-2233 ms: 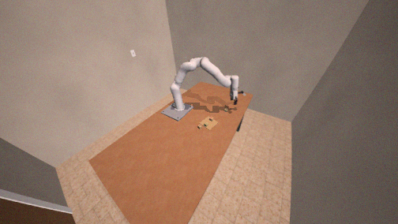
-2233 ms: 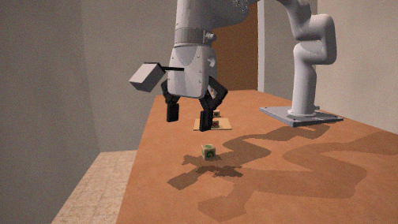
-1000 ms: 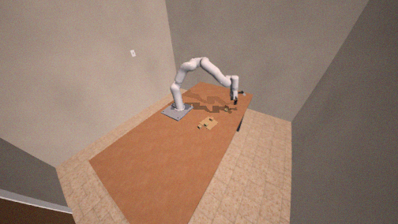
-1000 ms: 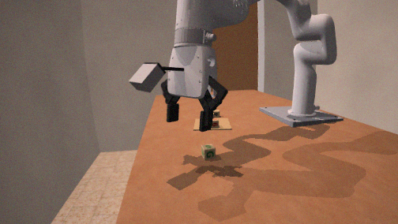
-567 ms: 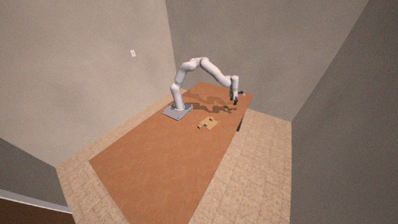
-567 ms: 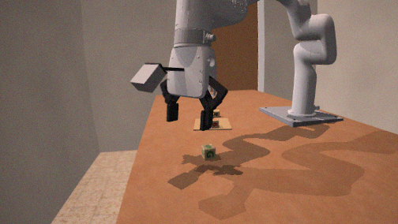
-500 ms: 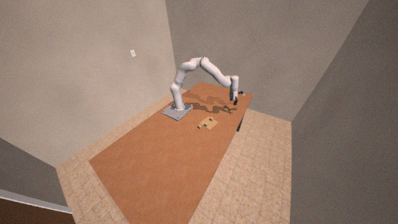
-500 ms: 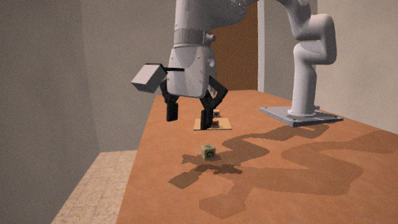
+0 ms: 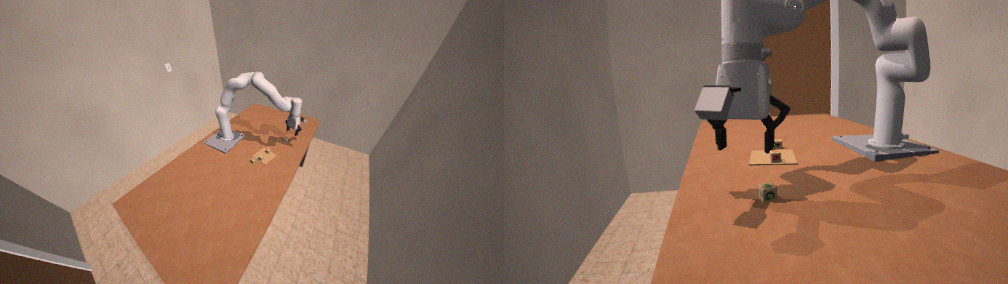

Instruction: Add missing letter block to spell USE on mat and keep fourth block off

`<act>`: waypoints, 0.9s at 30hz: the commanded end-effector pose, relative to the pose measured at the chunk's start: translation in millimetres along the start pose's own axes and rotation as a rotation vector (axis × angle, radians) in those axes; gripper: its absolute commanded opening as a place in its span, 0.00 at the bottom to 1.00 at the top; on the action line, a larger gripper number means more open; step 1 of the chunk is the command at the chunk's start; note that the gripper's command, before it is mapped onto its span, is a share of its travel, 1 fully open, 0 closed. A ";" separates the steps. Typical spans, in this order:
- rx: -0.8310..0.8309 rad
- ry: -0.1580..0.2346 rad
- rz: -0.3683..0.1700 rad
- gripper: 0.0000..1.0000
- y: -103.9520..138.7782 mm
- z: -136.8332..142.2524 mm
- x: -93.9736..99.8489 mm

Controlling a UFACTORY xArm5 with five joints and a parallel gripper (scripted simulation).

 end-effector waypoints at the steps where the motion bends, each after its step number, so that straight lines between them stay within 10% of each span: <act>1: 0.136 -0.016 -0.022 1.00 14.6 8.2 2.5; 27: 0.801 -0.170 -0.093 1.00 95.5 35.7 6.1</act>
Point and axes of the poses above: the point where the finger pads meet when closed, its own x axis back along the fingers, its own z axis across the jaws, y = z × x, the point moved 5 cm from there along x, back along the fingers, and after that the axes turned 13 degrees about -x, right-handed, at the moved point
